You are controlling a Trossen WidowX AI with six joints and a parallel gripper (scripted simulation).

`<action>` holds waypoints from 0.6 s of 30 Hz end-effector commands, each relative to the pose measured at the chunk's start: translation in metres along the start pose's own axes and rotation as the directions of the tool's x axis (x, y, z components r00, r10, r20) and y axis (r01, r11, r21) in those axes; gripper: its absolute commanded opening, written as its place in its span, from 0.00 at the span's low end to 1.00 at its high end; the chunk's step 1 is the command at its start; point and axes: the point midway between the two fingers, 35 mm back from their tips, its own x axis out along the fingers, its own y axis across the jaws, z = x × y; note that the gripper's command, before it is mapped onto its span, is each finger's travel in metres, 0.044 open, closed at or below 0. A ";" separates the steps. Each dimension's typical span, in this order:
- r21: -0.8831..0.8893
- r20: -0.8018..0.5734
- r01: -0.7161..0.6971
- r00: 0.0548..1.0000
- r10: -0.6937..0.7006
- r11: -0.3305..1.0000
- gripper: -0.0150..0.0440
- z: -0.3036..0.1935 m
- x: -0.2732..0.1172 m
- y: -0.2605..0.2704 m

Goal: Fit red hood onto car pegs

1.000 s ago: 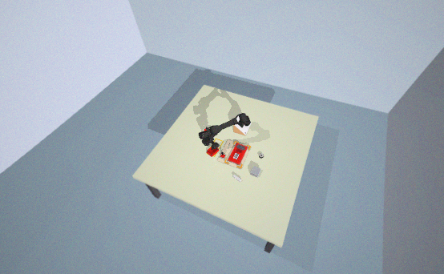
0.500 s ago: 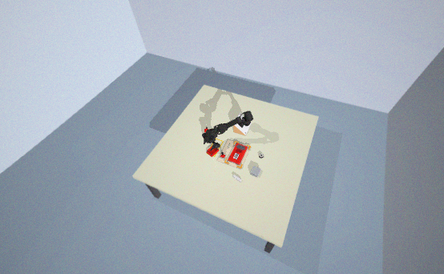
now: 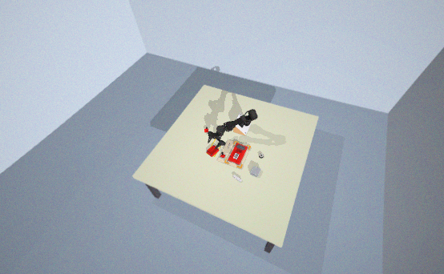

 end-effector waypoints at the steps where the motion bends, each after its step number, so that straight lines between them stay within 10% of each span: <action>1: -0.001 0.025 -0.012 1.000 0.012 1.000 1.00 0.002 -0.004 0.004; 18: -0.004 0.028 -0.012 1.000 0.012 1.000 1.00 -0.005 0.004 0.004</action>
